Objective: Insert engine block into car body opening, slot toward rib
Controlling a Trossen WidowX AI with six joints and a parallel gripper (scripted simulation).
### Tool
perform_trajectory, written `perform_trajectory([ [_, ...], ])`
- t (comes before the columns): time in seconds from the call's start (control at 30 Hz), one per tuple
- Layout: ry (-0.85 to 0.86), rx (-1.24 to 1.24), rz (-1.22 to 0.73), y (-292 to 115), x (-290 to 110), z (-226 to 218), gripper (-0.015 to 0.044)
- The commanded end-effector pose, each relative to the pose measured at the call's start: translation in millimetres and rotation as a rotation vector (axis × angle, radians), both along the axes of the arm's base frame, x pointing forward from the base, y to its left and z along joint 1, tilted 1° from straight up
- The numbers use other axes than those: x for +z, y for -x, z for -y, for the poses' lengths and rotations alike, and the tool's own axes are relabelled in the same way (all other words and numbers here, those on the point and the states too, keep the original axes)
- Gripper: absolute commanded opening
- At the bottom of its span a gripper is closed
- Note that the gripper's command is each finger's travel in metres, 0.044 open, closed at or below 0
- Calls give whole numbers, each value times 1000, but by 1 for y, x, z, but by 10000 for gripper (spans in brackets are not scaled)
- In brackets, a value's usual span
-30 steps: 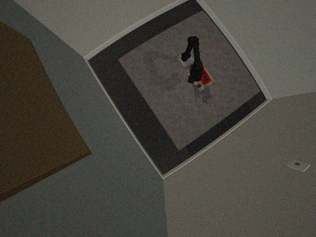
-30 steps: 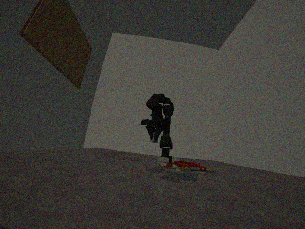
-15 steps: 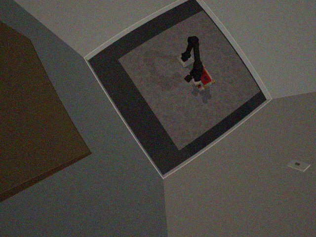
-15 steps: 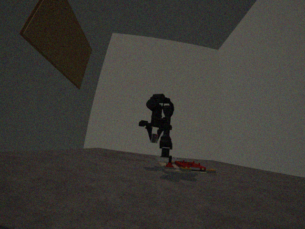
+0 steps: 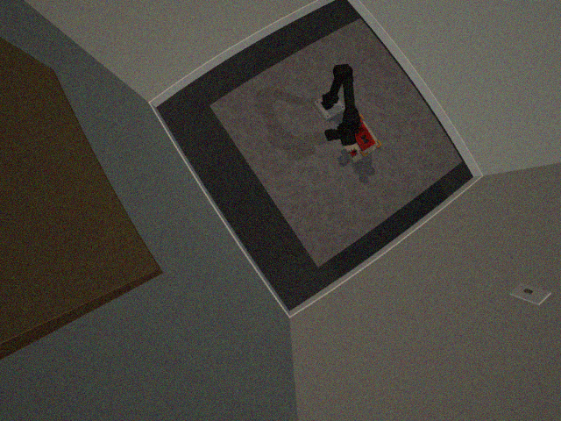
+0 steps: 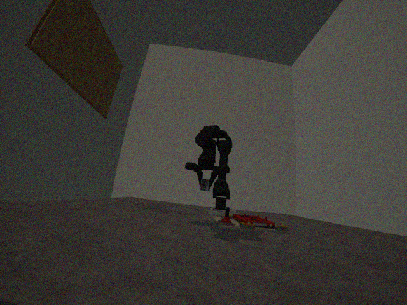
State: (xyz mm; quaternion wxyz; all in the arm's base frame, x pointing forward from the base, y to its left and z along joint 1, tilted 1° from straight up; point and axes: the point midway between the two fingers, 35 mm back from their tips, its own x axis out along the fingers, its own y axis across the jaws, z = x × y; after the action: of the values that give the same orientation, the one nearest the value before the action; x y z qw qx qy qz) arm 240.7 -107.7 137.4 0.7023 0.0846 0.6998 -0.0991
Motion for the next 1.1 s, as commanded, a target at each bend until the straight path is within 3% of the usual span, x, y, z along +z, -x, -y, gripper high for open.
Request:
perform_trajectory([
  [0.0, 0, -129, 6, 0, 0, 0, 0],
  [0.83, -3, -992, 24, 0, -5, 0, 0],
  [1.07, -3, -1109, 26, 0, -12, 0, 0],
])
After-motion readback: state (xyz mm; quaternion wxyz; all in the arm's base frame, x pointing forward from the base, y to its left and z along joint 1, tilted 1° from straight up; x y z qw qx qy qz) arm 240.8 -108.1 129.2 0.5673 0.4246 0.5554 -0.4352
